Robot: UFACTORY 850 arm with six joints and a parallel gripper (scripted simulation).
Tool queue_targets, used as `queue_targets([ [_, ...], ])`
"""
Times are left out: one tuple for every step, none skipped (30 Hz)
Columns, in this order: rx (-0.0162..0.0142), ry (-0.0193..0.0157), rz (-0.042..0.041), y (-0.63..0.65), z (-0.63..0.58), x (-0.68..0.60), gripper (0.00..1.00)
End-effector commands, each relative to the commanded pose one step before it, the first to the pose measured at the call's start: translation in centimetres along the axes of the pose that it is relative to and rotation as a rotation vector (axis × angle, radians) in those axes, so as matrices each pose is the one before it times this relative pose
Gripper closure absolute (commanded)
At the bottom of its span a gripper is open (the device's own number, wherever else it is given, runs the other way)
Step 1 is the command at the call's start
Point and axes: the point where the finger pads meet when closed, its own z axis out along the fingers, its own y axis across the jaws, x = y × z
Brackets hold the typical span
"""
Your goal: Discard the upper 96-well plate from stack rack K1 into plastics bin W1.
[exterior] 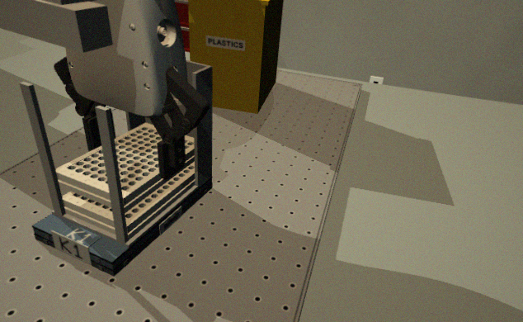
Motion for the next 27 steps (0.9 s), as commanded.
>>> queue_targets([
  [0.00086, 0.00022, -0.0001, -0.078, -0.244, 0.02, 1.0],
  [0.00002, 0.00001, 0.0, 0.002, 0.002, -0.001, 1.0],
  [-0.00001, -0.00001, 0.0, -0.002, -0.002, 0.0, 1.0],
  [0.00002, 0.00001, 0.0, 0.002, 0.002, -0.001, 1.0],
  [-0.00001, -0.00001, 0.0, -0.002, -0.002, 0.0, 1.0],
  [-0.00001, 0.0, 0.0, -0.001, -0.001, 0.0, 1.0],
  [0.0, 0.0, 0.0, 0.0, 0.0, 0.0, 1.0],
  [0.0, 0.0, 0.0, 0.0, 0.0, 0.0, 1.0],
  [0.0, 0.0, 0.0, 0.0, 0.0, 0.0, 1.0],
  [0.00002, 0.00001, 0.0, 0.002, -0.165, 0.0, 1.0],
  [-0.00001, 0.0, 0.0, -0.001, -0.168, 0.0, 1.0],
  [0.00001, 0.00001, 0.0, 0.001, -0.165, 0.0, 1.0],
  [-0.00002, -0.00001, 0.0, -0.003, -0.17, 0.001, 1.0],
  [0.00001, 0.0, 0.0, 0.0, -0.166, 0.0, 1.0],
  [0.0, 0.0, 0.0, 0.0, -0.166, 0.0, 1.0],
  [0.0, 0.0, 0.0, 0.0, -0.167, 0.0, 1.0],
  [0.0, 0.0, 0.0, 0.0, -0.167, 0.0, 1.0],
  [0.0, 0.0, 0.0, 0.0, -0.167, 0.0, 1.0],
  [0.0, 0.0, 0.0, 0.0, -0.167, 0.0, 1.0],
  [0.0, 0.0, 0.0, 0.0, -0.167, 0.0, 1.0],
  [0.0, 0.0, 0.0, 0.0, -0.167, 0.0, 1.0],
  [0.0, 0.0, 0.0, 0.0, -0.167, 0.0, 1.0],
  [0.0, 0.0, 0.0, 0.0, -0.167, 0.0, 1.0],
  [0.0, 0.0, 0.0, 0.0, 0.0, 0.0, 1.0],
  [0.0, 0.0, 0.0, 0.0, 0.0, 0.0, 1.0],
  [0.00002, 0.00001, 0.0, 0.002, -0.164, 0.0, 1.0],
  [-0.00002, 0.0, 0.0, -0.004, -0.17, 0.001, 1.0],
])
